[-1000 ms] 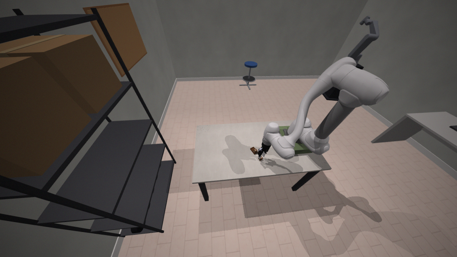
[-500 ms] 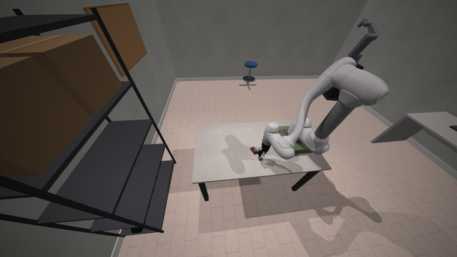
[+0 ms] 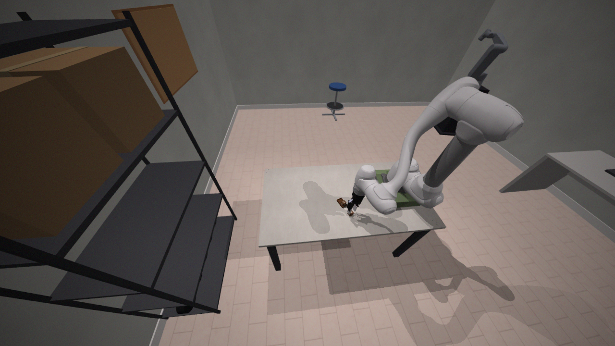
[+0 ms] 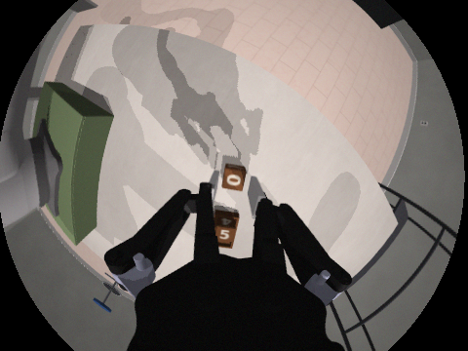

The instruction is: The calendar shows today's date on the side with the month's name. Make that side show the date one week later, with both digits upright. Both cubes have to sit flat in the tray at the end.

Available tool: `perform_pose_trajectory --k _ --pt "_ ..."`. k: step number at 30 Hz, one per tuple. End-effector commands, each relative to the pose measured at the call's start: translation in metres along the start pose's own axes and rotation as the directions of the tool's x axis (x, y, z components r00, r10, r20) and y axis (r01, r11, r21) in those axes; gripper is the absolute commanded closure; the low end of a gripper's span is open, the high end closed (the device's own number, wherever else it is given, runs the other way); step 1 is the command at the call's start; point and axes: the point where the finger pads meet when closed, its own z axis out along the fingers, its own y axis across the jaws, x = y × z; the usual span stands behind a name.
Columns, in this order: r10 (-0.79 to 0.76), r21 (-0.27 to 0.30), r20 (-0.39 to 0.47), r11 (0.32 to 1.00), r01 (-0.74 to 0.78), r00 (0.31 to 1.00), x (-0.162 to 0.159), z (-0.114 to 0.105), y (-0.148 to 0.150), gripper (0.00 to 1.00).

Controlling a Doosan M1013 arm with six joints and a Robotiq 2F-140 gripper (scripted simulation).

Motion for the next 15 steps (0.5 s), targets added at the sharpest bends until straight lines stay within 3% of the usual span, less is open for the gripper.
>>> perform_pose_trajectory --k 1,15 --pt "0.000 0.000 0.000 1.000 0.000 1.000 0.0000 -0.0001 0.0000 0.64" --pt "0.000 0.000 0.000 1.000 0.000 1.000 0.0001 0.0050 0.0000 0.64"
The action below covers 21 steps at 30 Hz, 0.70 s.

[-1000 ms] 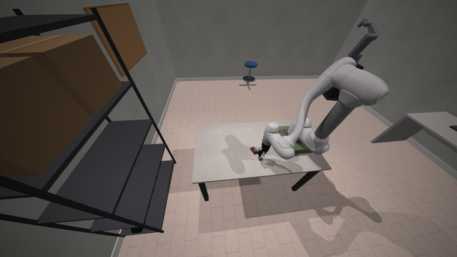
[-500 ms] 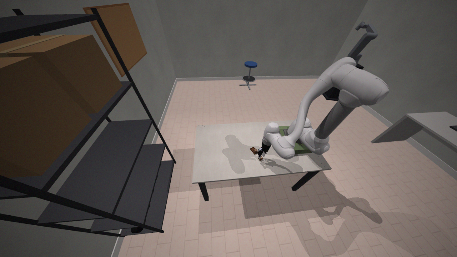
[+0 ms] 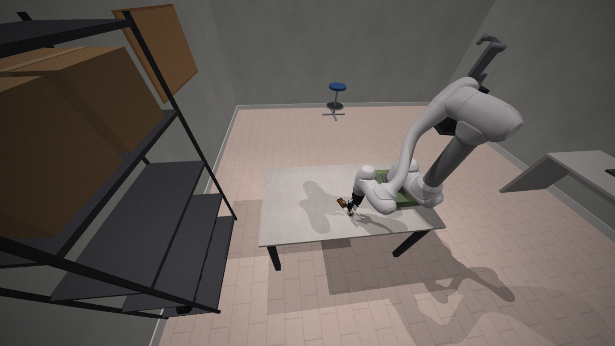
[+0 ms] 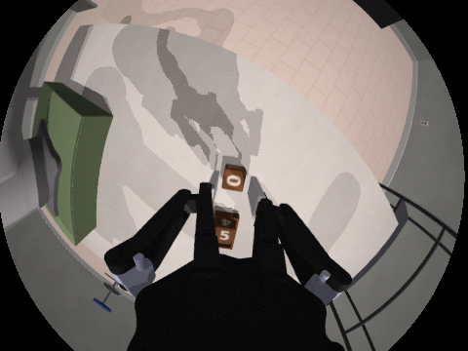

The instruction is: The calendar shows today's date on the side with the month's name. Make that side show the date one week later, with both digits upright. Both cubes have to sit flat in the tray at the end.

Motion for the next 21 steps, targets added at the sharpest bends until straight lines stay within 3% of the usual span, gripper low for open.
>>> perform_pose_trajectory --k 1,21 --pt "0.000 0.000 0.000 1.000 0.000 1.000 0.000 0.004 0.000 0.64" --pt "0.000 0.000 0.000 1.000 0.000 1.000 0.000 0.027 0.000 0.64"
